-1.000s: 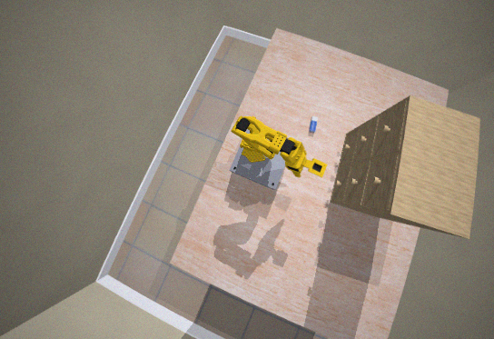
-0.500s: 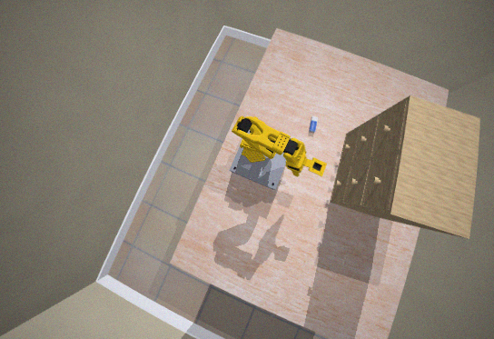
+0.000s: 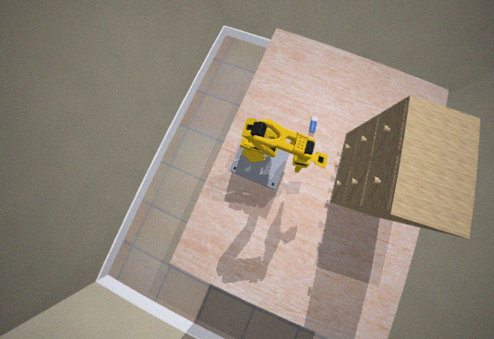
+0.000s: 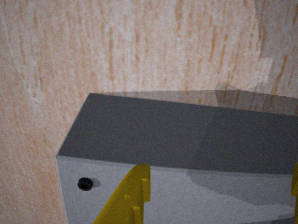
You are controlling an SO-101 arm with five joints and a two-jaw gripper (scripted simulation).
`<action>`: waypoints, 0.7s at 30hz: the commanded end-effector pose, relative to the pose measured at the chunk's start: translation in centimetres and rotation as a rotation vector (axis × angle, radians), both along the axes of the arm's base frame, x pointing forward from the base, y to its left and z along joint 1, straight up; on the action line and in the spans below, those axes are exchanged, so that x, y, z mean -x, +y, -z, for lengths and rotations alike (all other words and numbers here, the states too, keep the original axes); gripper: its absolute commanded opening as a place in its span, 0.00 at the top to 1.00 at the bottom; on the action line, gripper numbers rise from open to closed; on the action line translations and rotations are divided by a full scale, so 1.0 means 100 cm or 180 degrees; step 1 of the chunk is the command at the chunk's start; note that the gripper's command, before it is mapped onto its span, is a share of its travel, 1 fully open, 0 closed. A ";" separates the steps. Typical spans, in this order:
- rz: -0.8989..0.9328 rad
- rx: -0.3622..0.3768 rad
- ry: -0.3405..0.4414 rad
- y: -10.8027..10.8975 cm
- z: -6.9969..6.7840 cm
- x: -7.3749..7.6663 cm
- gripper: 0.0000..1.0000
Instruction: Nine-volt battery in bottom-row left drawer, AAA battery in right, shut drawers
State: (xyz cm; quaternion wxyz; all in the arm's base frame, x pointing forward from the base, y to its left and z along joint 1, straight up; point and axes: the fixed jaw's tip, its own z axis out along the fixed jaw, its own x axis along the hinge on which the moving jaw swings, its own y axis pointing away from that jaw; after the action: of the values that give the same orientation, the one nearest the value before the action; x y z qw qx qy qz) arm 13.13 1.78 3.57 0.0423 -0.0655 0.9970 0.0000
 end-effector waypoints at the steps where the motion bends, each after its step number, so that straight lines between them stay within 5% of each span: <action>1: -0.0148 0.0024 0.0269 0.005 0.003 0.003 0.66; 21: -0.0148 0.0024 0.0269 0.005 0.003 0.003 0.60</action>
State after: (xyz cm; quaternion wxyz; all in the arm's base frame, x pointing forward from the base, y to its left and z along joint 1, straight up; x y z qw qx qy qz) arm 12.84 2.17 3.26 0.0040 -0.0812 0.9967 -0.0004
